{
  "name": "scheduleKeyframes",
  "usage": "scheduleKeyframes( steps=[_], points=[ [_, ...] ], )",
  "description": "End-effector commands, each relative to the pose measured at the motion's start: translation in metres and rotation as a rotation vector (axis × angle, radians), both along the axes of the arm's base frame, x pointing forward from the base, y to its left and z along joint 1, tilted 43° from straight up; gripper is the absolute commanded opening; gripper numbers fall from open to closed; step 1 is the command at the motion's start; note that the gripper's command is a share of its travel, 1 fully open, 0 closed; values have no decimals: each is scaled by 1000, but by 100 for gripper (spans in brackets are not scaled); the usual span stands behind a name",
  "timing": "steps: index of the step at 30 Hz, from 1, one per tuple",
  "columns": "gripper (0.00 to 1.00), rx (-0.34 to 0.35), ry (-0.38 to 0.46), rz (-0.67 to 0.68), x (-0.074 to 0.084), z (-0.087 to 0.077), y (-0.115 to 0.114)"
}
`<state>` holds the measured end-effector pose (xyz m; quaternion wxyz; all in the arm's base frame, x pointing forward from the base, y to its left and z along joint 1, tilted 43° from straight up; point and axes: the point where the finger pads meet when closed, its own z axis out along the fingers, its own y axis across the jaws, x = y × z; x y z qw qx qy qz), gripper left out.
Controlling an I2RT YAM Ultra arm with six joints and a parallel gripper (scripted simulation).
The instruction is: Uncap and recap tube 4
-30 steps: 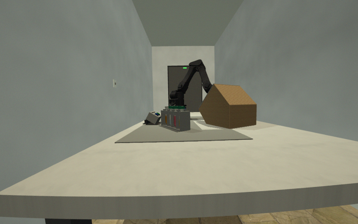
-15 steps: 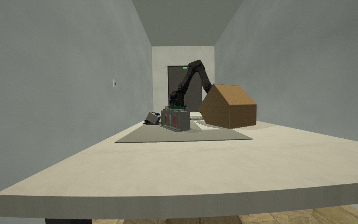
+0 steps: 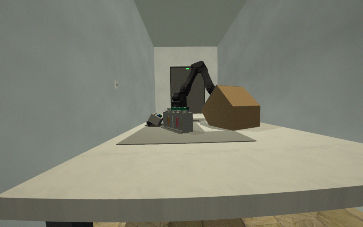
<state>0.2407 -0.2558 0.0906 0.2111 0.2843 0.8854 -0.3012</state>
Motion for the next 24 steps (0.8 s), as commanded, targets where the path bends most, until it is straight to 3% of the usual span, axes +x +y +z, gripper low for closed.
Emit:
scheduleKeyframes(
  steps=[1,10,12,14,24],
  points=[
    [47,-3,-6,7,2,2,0],
    [47,-3,-6,7,2,2,0],
    [47,-21,-30,9,5,22,7],
    [47,-21,-30,9,5,22,7],
    [47,-18,-32,9,-7,58,40]
  ],
)
